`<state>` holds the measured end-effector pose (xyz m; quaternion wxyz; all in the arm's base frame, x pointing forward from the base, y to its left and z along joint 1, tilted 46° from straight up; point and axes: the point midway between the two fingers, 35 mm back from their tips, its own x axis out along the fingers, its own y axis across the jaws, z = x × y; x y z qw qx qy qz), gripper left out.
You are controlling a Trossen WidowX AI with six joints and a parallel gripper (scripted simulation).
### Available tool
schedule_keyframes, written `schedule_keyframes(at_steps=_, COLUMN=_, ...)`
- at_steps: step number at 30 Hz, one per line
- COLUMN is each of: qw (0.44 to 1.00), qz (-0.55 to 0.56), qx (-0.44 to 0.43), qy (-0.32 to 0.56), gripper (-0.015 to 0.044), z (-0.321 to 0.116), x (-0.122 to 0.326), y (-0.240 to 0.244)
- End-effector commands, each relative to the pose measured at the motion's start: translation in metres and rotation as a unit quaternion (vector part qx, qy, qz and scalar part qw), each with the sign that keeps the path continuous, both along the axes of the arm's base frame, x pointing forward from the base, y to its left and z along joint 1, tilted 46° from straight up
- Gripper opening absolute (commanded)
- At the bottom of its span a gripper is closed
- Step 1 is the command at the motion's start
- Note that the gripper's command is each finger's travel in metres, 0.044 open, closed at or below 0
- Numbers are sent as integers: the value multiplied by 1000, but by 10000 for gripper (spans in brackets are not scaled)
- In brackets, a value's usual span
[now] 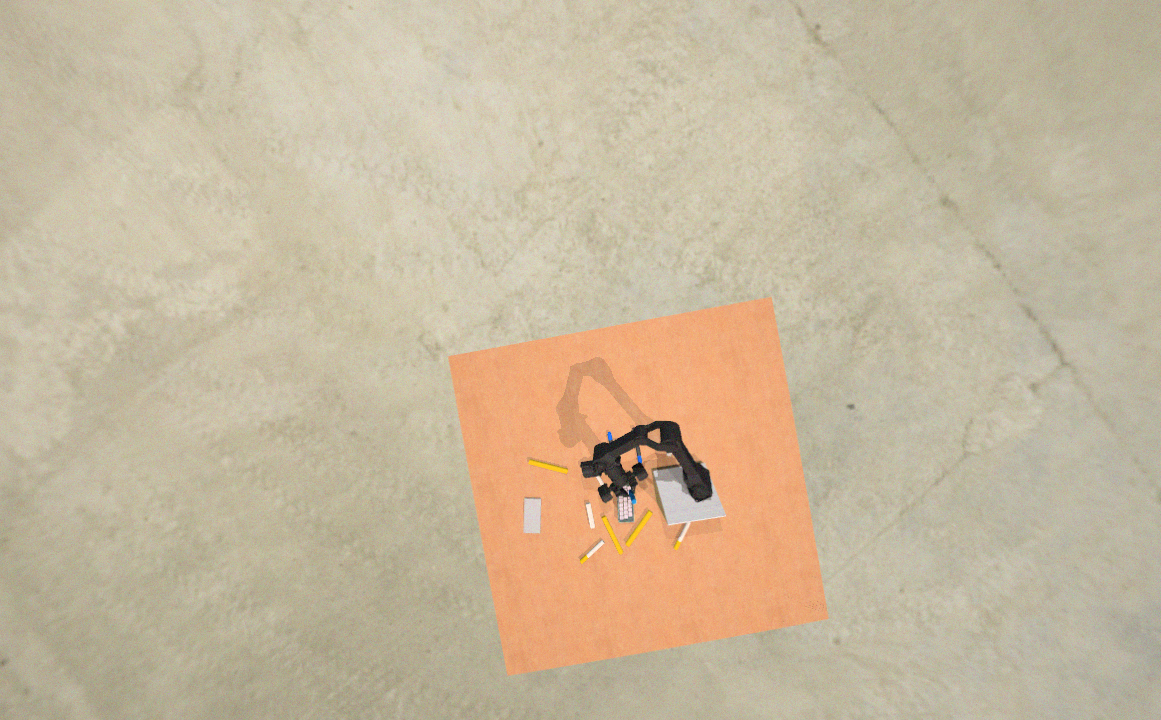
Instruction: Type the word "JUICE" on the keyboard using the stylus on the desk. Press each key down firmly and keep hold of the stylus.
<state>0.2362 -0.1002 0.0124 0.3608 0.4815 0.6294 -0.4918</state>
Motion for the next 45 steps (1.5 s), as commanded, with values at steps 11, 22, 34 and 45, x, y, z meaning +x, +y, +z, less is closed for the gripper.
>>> schedule_keyframes(at_steps=11, qw=1000, qz=3, qx=-1, qy=1, gripper=81, z=-4, x=-1, y=-5)
schedule_keyframes(at_steps=22, qw=1000, qz=3, qx=-1, qy=1, gripper=81, z=-6, x=-2, y=-6)
schedule_keyframes(at_steps=34, qw=1000, qz=3, qx=-1, qy=0, gripper=81, z=9, x=2, y=9)
schedule_keyframes(at_steps=45, qw=1000, qz=3, qx=0, qy=0, gripper=81, z=20, x=4, y=21)
